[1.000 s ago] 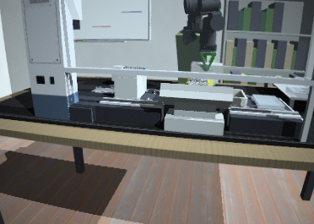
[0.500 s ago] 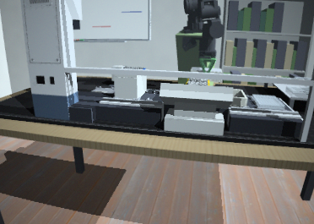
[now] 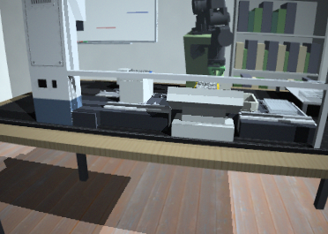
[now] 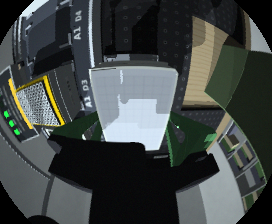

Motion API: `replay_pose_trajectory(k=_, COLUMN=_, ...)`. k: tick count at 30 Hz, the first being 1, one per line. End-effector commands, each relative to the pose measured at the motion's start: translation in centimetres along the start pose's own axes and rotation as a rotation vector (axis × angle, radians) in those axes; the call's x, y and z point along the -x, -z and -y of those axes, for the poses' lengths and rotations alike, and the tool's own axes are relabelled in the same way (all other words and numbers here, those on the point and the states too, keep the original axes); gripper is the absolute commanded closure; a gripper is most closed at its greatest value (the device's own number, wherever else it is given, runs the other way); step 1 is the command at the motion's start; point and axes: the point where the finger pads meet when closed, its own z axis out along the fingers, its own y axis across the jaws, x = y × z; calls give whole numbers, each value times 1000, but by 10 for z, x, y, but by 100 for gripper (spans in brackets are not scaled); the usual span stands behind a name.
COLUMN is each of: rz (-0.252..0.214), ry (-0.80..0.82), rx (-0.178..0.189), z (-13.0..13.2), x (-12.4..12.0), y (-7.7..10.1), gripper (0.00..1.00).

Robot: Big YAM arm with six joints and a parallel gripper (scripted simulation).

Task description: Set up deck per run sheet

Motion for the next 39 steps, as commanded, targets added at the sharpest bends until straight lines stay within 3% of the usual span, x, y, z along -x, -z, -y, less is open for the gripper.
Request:
replay_pose_trajectory(k=1, rz=-5, ry=1, rx=26, z=-11, x=0, y=-2, gripper=100)
replay_pose_trajectory(k=2, rz=-5, ry=1, rx=26, z=-11, x=0, y=-2, gripper=100)
replay_pose_trajectory(k=3, rz=-13, ry=0, rx=57, z=-21, x=-3, y=3, gripper=100)
replay_pose_trajectory(k=5, rz=-4, ry=-2, rx=25, z=-12, x=0, y=-7, gripper=100)
replay_pose_trajectory(k=19, rz=-5, ry=2, rx=25, z=-11, x=0, y=-27, gripper=100)
replay_pose_trajectory(k=20, rz=-12, ry=-2, rx=56, z=-22, x=-3, y=-22, gripper=100)
replay_pose_trajectory(k=22, rz=-4, ry=-1, rx=24, z=-11, x=1, y=-32, gripper=100)
replay_pose_trajectory(k=32, rz=-3, ry=-1, rx=23, z=-10, x=1, y=-49, gripper=100)
replay_pose_trajectory(k=34, rz=-13, ry=2, rx=56, z=-22, x=-3, y=-43, gripper=100)
replay_pose_trajectory(k=39, rz=-8, ry=1, rx=35, z=-13, x=-2, y=-42, gripper=100)
